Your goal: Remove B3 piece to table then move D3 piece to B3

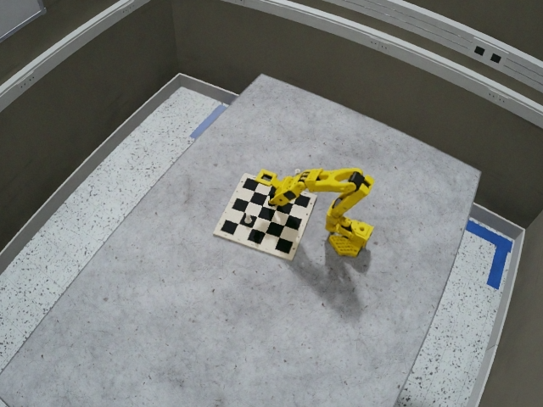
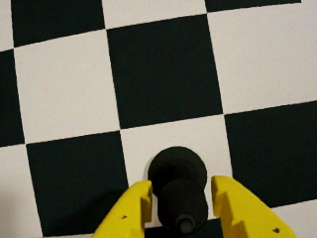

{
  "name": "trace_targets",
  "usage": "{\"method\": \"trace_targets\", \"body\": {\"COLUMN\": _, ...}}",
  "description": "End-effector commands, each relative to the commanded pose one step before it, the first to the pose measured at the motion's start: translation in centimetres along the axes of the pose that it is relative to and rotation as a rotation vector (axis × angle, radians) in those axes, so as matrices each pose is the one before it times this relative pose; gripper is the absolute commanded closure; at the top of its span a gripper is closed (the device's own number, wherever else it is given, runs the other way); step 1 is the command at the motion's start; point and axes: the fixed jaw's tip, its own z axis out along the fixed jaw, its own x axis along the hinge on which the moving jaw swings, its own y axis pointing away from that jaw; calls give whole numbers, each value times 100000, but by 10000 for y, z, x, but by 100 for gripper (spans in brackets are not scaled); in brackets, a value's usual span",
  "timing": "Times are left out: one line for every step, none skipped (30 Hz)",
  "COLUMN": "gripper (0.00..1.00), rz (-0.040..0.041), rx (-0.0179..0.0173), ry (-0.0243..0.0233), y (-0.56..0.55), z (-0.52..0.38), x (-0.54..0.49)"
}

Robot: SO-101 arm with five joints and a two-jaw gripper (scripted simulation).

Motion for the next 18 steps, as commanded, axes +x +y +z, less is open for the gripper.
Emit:
{"method": "trace_targets", "body": {"gripper": 90, "rz": -290, "rx": -530, "ry": 693, "y": 1900, "z": -248, "x": 1304}}
{"method": "trace_targets", "body": {"gripper": 90, "rz": -1, "rx": 51, "ry": 0, "y": -205, "z": 3, "x": -2}}
{"method": "trace_targets", "body": {"gripper": 90, "rz": -1, "rx": 57, "ry": 1, "y": -230, "z": 4, "x": 1}}
{"method": "trace_targets", "body": {"gripper": 90, "rz": -1, "rx": 59, "ry": 0, "y": -238, "z": 4, "x": -1}}
{"method": "trace_targets", "body": {"gripper": 90, "rz": -1, "rx": 57, "ry": 1, "y": -230, "z": 4, "x": 1}}
{"method": "trace_targets", "body": {"gripper": 90, "rz": -1, "rx": 51, "ry": 0, "y": -205, "z": 3, "x": -1}}
{"method": "trace_targets", "body": {"gripper": 90, "rz": 0, "rx": 0, "ry": 0, "y": 0, "z": 0, "x": 0}}
{"method": "trace_targets", "body": {"gripper": 90, "rz": 0, "rx": 0, "ry": 0, "y": 0, "z": 0, "x": 0}}
{"method": "trace_targets", "body": {"gripper": 90, "rz": -1, "rx": 42, "ry": 1, "y": -169, "z": 3, "x": 2}}
{"method": "trace_targets", "body": {"gripper": 90, "rz": -1, "rx": 30, "ry": 0, "y": -122, "z": 2, "x": -1}}
{"method": "trace_targets", "body": {"gripper": 90, "rz": 0, "rx": 18, "ry": 1, "y": -74, "z": 2, "x": 2}}
{"method": "trace_targets", "body": {"gripper": 90, "rz": 0, "rx": 8, "ry": -1, "y": -31, "z": 0, "x": -1}}
{"method": "trace_targets", "body": {"gripper": 90, "rz": 0, "rx": 1, "ry": 1, "y": -6, "z": 0, "x": 1}}
{"method": "trace_targets", "body": {"gripper": 90, "rz": 7, "rx": 4, "ry": -1, "y": -17, "z": -8, "x": -21}}
{"method": "trace_targets", "body": {"gripper": 90, "rz": 40, "rx": 25, "ry": 0, "y": -99, "z": -44, "x": -113}}
{"method": "trace_targets", "body": {"gripper": 90, "rz": 86, "rx": 52, "ry": -3, "y": -211, "z": -95, "x": -244}}
{"method": "trace_targets", "body": {"gripper": 90, "rz": 127, "rx": 77, "ry": -2, "y": -311, "z": -139, "x": -354}}
{"method": "trace_targets", "body": {"gripper": 90, "rz": 150, "rx": 90, "ry": -4, "y": -367, "z": -166, "x": -421}}
